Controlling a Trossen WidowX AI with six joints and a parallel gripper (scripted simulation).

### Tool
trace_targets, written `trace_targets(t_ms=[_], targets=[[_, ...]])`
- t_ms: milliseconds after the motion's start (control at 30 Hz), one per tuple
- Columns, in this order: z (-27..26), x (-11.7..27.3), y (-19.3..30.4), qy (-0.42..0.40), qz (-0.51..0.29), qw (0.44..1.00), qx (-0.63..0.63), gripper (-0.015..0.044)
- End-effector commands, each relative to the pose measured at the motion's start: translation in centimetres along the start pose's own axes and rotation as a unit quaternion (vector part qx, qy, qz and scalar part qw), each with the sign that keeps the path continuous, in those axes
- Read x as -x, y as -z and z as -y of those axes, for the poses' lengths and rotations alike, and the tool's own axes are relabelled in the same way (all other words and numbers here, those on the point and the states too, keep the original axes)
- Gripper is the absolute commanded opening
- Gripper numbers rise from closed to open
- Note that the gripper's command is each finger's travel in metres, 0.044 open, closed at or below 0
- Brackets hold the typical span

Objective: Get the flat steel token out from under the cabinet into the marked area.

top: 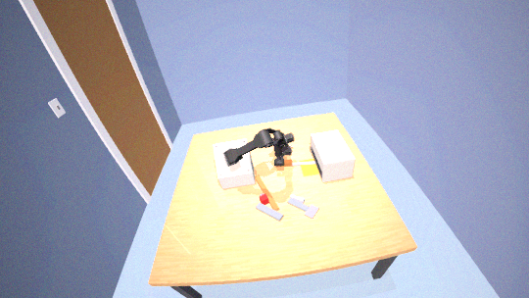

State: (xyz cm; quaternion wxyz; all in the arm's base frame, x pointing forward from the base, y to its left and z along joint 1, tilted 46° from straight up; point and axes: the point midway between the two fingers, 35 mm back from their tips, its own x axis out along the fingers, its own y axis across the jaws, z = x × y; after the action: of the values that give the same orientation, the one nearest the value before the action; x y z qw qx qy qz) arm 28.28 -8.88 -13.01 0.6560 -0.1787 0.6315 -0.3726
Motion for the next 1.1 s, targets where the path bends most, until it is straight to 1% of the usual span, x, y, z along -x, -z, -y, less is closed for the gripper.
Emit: trace_targets(t_ms=[0, 1067], targets=[[0.0, -0.1, 1.0, 0.000, -0.003, 1.000, 0.001, 0.0000], [-0.3, -0.1, 5.5, 0.000, -0.004, 1.000, 0.002, 0.0000]])
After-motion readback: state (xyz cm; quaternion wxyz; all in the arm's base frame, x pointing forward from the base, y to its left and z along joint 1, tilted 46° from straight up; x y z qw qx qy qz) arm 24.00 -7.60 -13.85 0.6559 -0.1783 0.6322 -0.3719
